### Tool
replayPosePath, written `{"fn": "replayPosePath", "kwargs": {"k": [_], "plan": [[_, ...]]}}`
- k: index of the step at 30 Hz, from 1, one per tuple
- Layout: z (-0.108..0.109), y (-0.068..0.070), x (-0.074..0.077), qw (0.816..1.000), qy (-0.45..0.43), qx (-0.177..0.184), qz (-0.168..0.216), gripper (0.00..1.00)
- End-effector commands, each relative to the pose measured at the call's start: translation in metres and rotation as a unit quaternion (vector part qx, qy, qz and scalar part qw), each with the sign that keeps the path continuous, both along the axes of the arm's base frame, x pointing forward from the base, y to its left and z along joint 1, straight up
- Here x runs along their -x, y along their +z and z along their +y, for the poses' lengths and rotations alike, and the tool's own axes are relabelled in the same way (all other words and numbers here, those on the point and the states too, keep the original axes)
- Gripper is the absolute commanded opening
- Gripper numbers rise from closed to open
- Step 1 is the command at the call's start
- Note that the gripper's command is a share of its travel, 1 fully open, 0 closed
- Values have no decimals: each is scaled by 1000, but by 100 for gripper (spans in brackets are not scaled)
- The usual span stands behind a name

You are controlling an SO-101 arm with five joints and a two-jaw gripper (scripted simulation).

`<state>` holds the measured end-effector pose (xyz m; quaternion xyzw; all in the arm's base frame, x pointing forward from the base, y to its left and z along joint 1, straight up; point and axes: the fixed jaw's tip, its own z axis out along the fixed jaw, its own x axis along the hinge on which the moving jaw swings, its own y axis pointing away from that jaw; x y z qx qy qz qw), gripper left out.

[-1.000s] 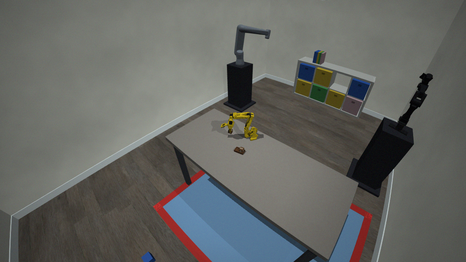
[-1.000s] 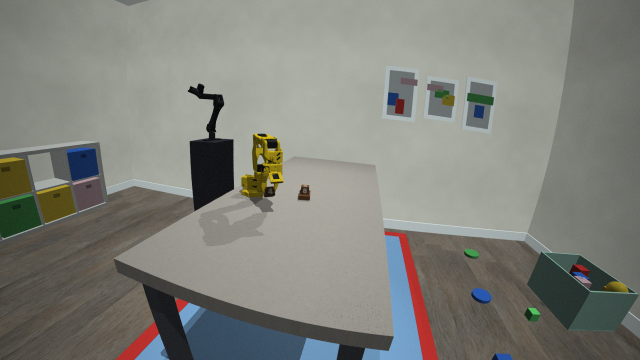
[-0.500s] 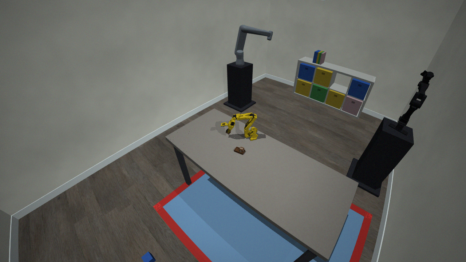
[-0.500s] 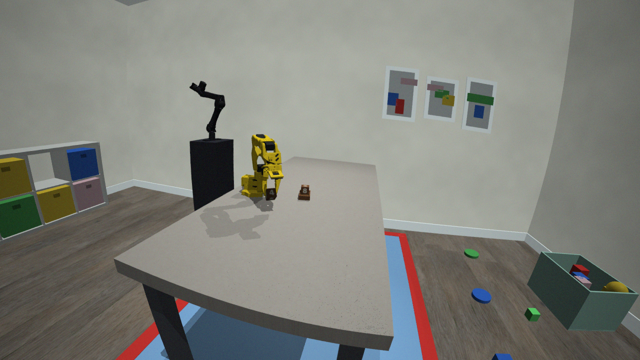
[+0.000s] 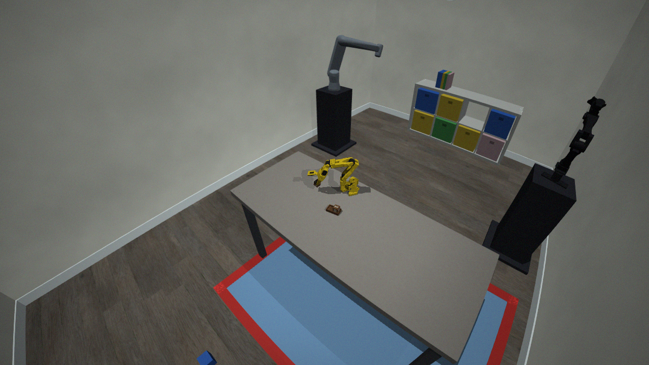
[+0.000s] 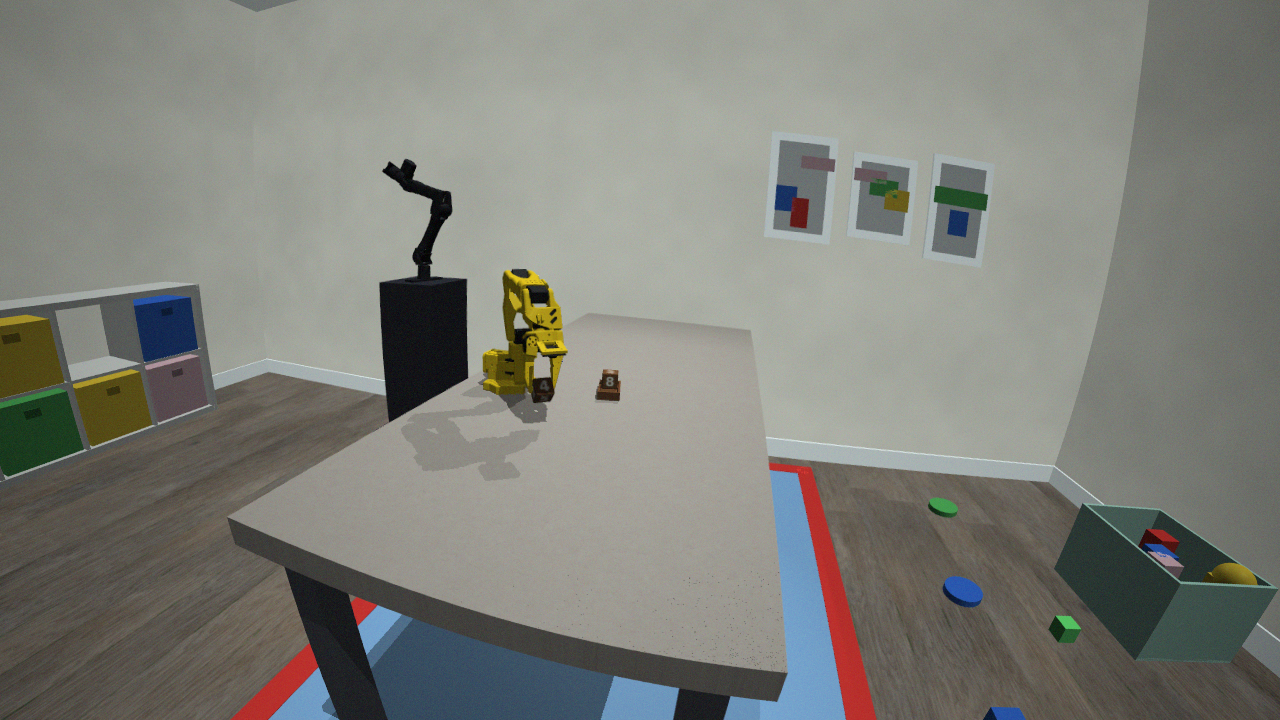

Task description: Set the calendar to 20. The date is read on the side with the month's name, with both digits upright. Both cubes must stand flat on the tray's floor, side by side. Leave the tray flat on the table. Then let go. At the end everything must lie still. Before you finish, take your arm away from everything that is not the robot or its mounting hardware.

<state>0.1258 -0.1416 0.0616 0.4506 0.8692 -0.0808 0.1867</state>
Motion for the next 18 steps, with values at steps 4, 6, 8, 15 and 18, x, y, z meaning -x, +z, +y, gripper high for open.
{"fn": "replayPosePath", "kwargs": {"k": [4,6,8,15,18], "plan": [[-10,7,-11,996,12,69,-53,0],[-12,7,-13,994,13,88,-68,0],[-12,7,-13,994,13,88,-68,0],[-18,8,-18,983,17,146,-112,0],[-20,9,-19,979,18,160,-122,0]]}}
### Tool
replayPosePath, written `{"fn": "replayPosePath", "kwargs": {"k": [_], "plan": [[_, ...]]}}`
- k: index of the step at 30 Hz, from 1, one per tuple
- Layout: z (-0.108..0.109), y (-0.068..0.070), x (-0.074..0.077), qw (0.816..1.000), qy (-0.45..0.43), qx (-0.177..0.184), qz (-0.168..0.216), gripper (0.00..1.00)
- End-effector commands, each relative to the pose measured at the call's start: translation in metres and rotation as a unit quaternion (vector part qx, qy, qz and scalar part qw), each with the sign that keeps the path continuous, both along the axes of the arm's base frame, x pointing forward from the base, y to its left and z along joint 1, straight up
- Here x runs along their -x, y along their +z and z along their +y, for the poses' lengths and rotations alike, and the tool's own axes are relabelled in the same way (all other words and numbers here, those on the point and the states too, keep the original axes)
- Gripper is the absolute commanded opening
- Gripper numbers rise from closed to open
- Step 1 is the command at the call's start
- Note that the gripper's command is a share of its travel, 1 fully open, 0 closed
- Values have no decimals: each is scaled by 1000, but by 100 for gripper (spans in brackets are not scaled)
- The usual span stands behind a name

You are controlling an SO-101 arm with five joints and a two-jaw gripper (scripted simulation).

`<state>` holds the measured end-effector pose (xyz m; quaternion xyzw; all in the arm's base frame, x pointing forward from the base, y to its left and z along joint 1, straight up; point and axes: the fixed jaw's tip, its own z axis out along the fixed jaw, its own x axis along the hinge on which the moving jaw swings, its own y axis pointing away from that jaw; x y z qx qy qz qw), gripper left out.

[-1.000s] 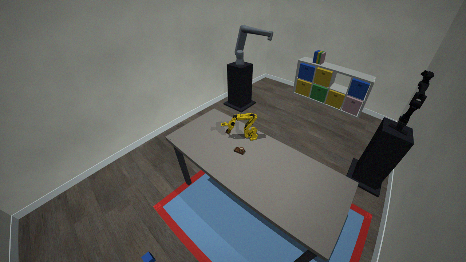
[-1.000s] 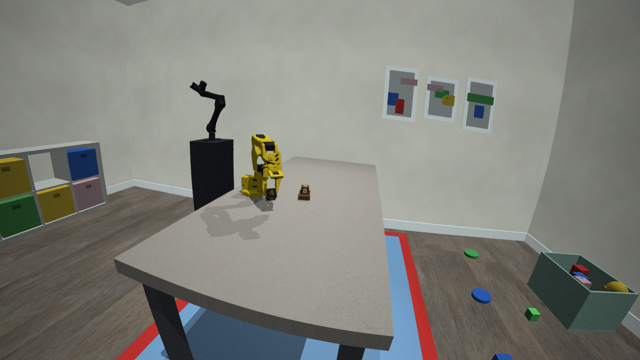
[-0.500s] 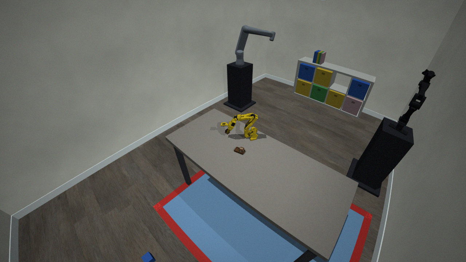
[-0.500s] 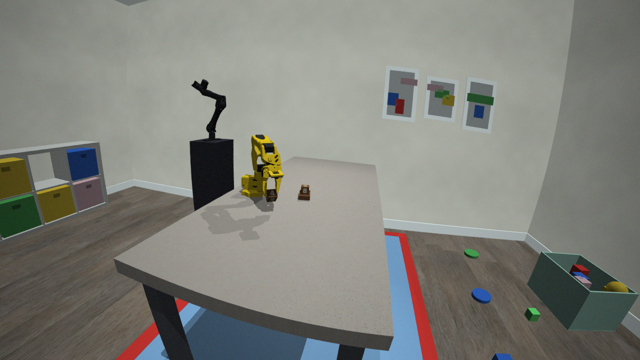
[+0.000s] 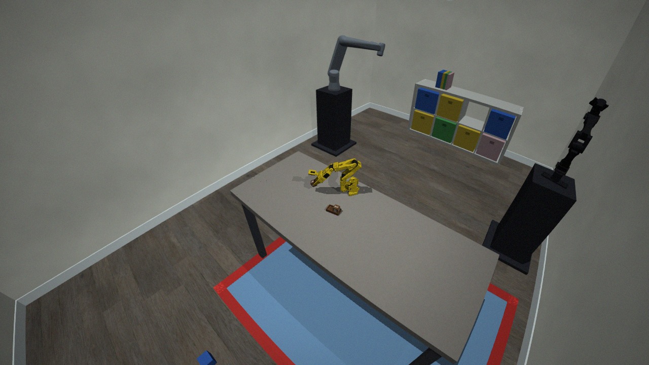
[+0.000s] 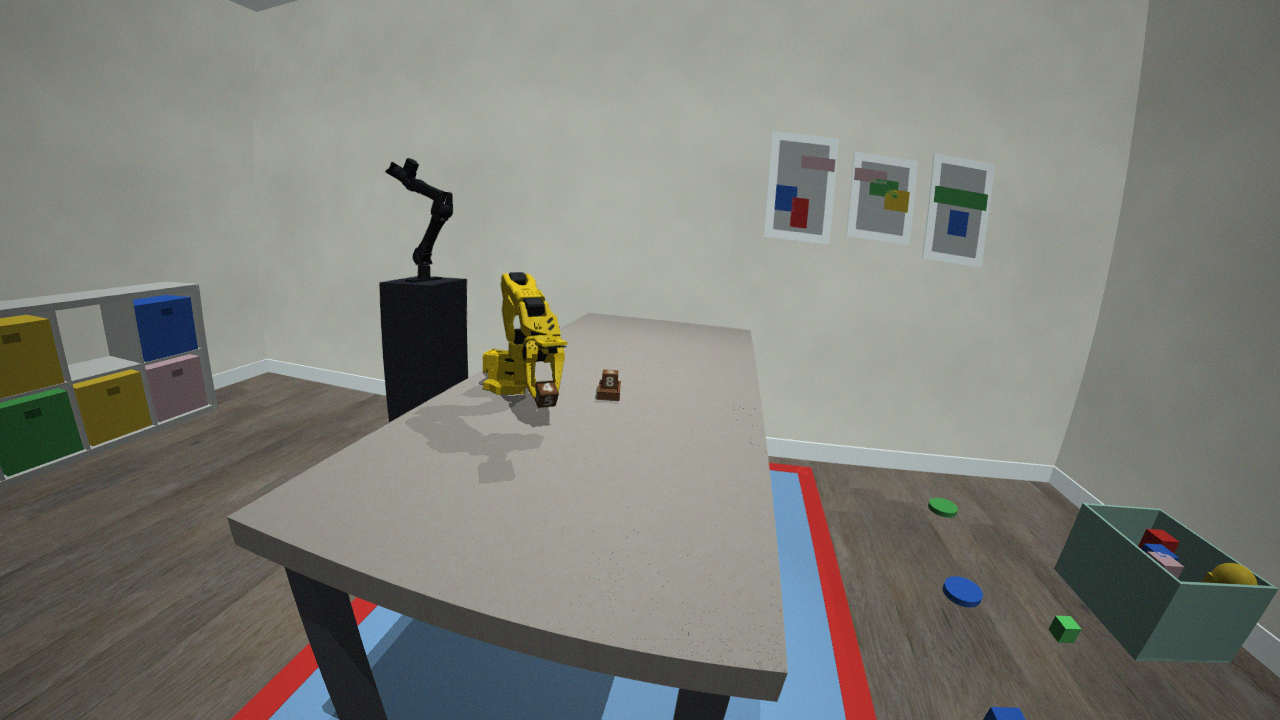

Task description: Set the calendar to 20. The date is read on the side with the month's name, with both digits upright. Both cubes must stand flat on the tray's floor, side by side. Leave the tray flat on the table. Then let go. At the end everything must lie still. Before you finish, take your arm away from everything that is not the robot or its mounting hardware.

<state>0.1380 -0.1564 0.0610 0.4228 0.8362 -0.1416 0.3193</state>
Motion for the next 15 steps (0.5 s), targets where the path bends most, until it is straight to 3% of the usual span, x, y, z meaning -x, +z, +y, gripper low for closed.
{"fn": "replayPosePath", "kwargs": {"k": [1,15], "plan": [[-5,10,-7,999,9,43,-32,0],[-7,9,-9,998,10,52,-39,0]]}}
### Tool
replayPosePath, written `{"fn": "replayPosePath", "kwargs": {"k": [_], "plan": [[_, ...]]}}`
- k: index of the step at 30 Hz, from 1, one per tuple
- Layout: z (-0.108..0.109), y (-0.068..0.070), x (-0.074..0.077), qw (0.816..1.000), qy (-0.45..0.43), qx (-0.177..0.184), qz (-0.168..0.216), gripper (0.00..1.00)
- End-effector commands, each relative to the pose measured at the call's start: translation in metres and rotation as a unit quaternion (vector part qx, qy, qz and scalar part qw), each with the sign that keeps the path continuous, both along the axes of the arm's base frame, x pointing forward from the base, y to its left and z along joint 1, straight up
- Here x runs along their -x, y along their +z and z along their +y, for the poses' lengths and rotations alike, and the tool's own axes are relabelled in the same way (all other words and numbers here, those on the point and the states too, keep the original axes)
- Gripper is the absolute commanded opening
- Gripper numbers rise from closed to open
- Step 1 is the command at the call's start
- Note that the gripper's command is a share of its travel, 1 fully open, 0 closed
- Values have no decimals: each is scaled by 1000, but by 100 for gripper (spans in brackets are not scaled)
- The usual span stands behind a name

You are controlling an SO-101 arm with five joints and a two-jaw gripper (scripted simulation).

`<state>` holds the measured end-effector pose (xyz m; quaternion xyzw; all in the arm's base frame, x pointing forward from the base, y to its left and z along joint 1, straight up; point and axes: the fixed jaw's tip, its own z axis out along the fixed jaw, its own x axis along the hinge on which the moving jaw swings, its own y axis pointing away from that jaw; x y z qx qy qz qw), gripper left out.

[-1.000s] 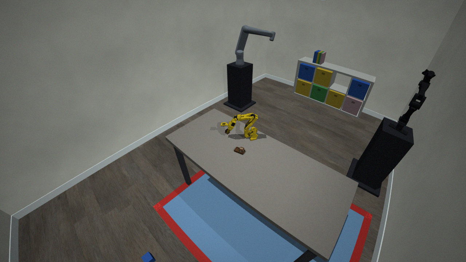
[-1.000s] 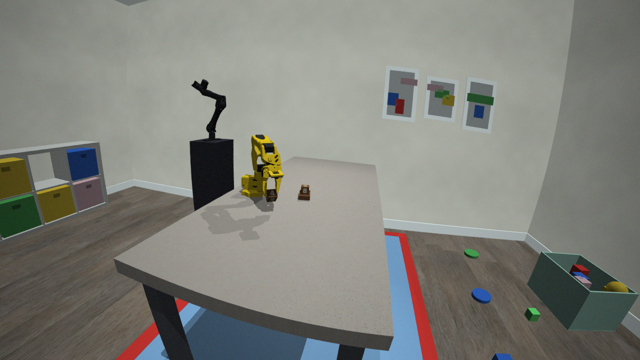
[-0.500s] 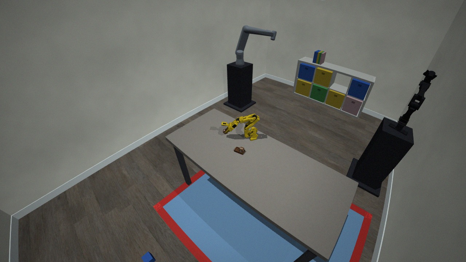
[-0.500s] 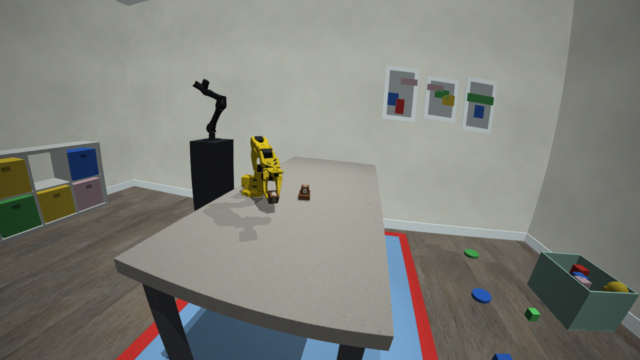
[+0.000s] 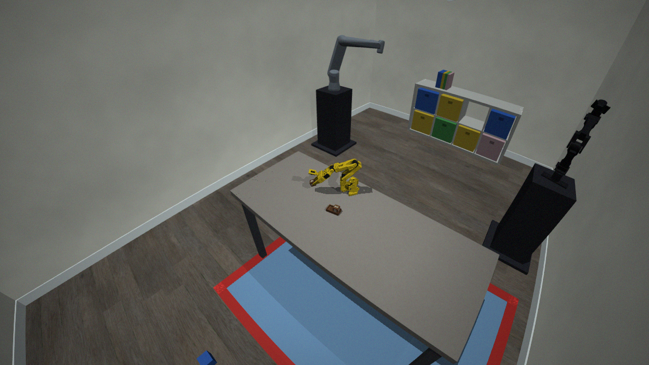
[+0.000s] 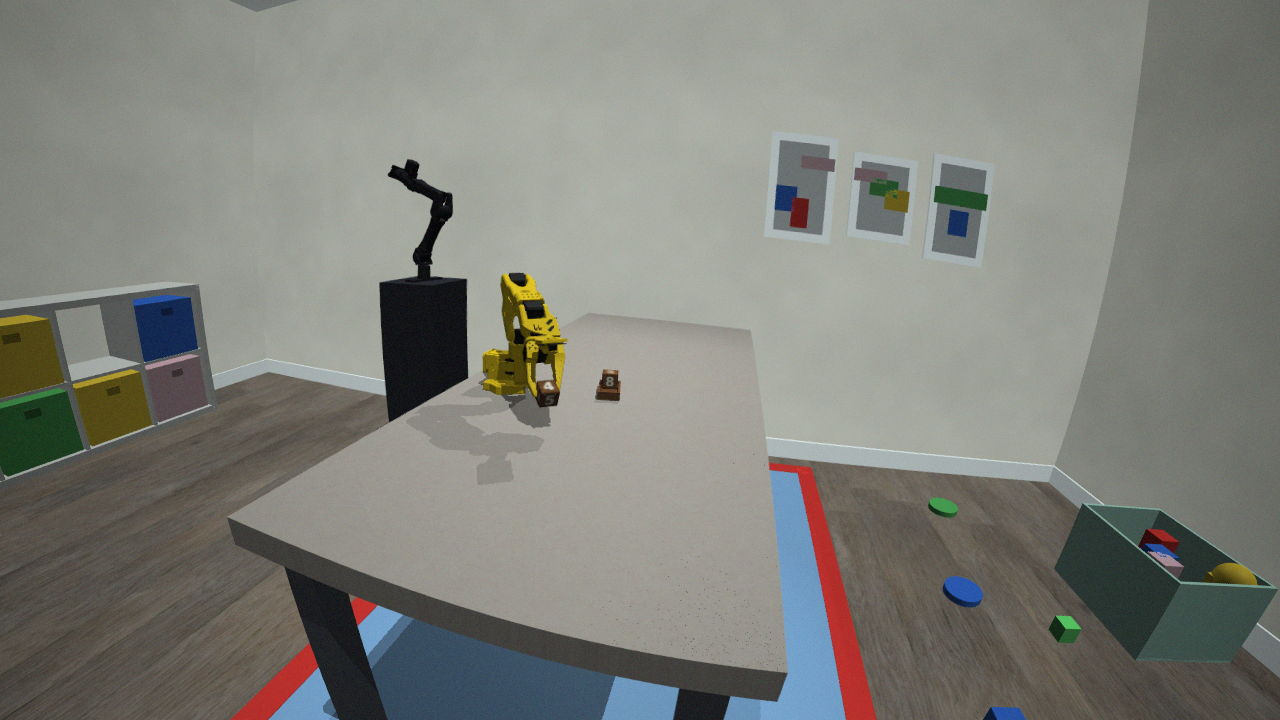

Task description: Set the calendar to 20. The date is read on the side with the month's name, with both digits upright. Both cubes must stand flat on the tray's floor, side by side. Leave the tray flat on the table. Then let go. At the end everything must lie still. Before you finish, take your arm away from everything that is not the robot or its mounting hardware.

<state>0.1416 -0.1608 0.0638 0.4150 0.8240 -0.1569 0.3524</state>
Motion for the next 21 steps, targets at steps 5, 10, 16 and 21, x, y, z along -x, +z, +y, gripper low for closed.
{"fn": "replayPosePath", "kwargs": {"k": [5,10,16,21], "plan": [[-7,5,-9,999,9,38,-27,0],[-10,4,-12,998,10,53,-39,0],[-16,3,-17,994,11,90,-66,0],[-20,3,-20,988,12,122,-90,0]]}}
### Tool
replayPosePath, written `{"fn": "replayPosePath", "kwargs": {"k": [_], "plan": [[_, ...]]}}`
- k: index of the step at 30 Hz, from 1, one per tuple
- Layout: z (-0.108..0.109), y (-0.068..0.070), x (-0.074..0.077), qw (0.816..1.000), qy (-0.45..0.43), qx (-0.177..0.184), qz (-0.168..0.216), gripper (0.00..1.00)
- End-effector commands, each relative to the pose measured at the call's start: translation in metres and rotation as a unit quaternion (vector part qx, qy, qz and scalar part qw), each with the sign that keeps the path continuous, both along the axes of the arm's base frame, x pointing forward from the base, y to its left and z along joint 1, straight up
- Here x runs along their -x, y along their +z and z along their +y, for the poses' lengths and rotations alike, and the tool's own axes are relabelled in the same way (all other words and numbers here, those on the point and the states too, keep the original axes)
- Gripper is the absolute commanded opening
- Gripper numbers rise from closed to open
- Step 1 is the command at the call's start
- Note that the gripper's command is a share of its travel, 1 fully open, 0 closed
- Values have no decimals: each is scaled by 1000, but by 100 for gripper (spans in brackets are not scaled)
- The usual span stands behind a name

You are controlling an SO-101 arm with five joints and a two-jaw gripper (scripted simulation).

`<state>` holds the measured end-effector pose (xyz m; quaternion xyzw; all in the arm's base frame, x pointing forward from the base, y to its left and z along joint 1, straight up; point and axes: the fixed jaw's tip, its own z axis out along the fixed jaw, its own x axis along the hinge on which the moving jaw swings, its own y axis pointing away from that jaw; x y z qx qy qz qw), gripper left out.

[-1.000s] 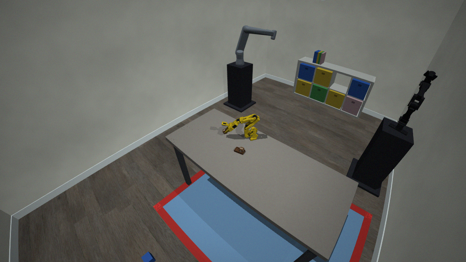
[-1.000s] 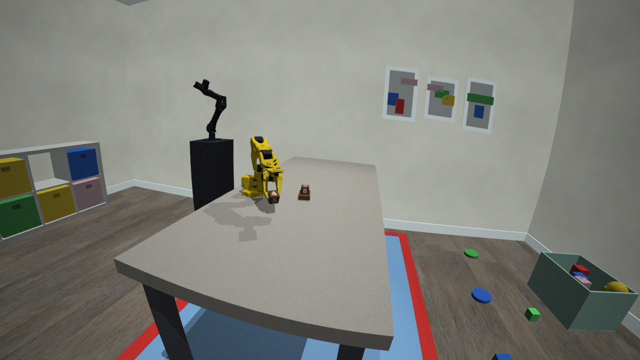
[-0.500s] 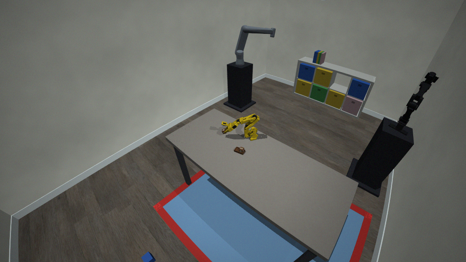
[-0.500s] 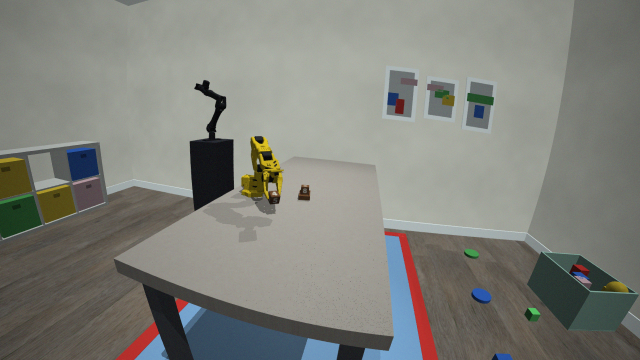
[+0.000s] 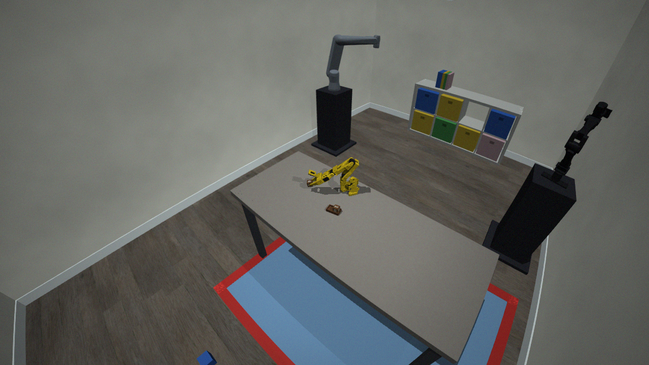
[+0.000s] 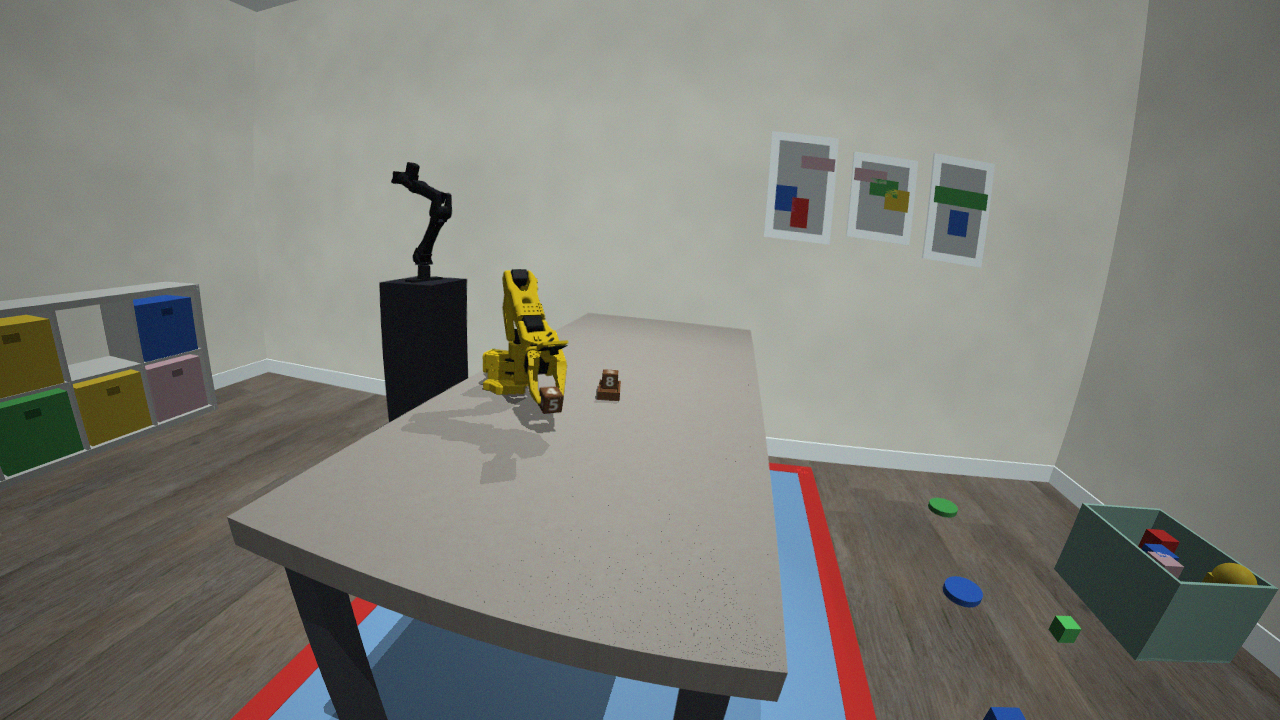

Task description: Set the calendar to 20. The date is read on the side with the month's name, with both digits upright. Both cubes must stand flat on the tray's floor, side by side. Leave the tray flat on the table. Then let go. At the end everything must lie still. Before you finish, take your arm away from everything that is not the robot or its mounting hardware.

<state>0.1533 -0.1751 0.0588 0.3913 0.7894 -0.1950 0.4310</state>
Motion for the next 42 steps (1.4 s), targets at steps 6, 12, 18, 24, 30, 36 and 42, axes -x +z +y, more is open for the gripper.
{"fn": "replayPosePath", "kwargs": {"k": [6,12,18,24,30,36,42], "plan": [[-6,9,-9,997,9,67,-49,0],[-7,10,-9,994,9,88,-65,0],[-7,10,-9,993,9,95,-69,0],[-7,10,-9,993,9,95,-70,0],[-7,10,-9,993,9,95,-70,0],[-7,10,-9,993,9,95,-70,0],[-3,6,-6,994,12,95,-61,0]]}}
